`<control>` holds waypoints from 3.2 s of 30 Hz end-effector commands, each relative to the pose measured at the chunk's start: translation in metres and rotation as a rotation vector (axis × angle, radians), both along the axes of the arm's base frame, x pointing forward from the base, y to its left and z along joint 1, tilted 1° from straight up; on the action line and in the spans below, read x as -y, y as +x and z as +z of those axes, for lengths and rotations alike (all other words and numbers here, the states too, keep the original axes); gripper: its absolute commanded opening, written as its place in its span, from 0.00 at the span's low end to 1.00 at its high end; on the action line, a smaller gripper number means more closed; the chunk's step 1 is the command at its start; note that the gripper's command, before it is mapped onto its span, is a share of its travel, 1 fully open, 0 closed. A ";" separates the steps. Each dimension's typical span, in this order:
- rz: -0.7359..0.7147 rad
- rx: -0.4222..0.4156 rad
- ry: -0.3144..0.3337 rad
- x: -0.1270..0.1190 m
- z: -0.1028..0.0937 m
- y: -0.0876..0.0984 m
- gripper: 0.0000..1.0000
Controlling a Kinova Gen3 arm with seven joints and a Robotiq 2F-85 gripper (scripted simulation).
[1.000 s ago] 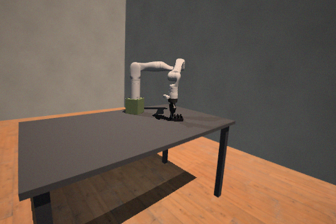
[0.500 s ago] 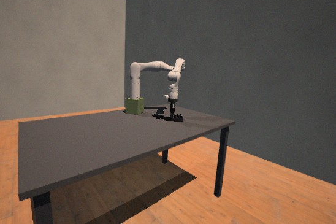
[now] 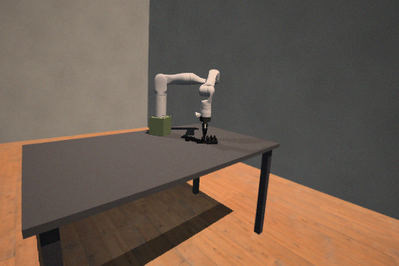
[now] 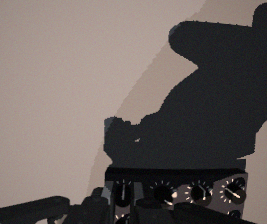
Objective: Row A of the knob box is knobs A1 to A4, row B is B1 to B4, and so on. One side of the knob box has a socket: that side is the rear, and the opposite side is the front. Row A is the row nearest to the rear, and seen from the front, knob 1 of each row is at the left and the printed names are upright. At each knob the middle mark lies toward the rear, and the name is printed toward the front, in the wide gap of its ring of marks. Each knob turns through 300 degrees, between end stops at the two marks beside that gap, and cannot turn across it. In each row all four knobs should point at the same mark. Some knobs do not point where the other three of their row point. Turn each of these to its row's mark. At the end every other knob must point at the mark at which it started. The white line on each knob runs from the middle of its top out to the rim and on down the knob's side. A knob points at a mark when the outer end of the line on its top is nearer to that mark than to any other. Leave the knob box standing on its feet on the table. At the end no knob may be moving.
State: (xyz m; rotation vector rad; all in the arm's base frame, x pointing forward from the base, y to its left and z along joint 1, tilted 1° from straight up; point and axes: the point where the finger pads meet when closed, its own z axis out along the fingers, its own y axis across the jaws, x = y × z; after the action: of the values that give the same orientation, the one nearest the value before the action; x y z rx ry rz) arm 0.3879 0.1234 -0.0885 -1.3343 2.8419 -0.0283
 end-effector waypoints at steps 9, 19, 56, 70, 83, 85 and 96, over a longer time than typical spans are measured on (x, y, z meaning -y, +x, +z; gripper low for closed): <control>-0.028 0.002 0.001 0.000 0.001 0.000 0.08; -0.037 0.002 0.001 0.000 0.001 0.000 0.08; -0.038 0.002 0.001 0.000 0.001 0.000 0.19; -0.038 0.002 0.001 0.000 0.017 0.000 0.19; -0.038 0.002 0.001 -0.001 0.039 0.000 0.19; -0.038 0.002 0.001 -0.001 0.039 0.000 0.19; -0.038 0.002 0.001 -0.001 0.039 0.000 0.19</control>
State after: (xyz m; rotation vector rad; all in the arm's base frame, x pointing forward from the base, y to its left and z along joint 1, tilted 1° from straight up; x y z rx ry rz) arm 0.3875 0.1239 -0.0506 -1.2796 2.8668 -0.0282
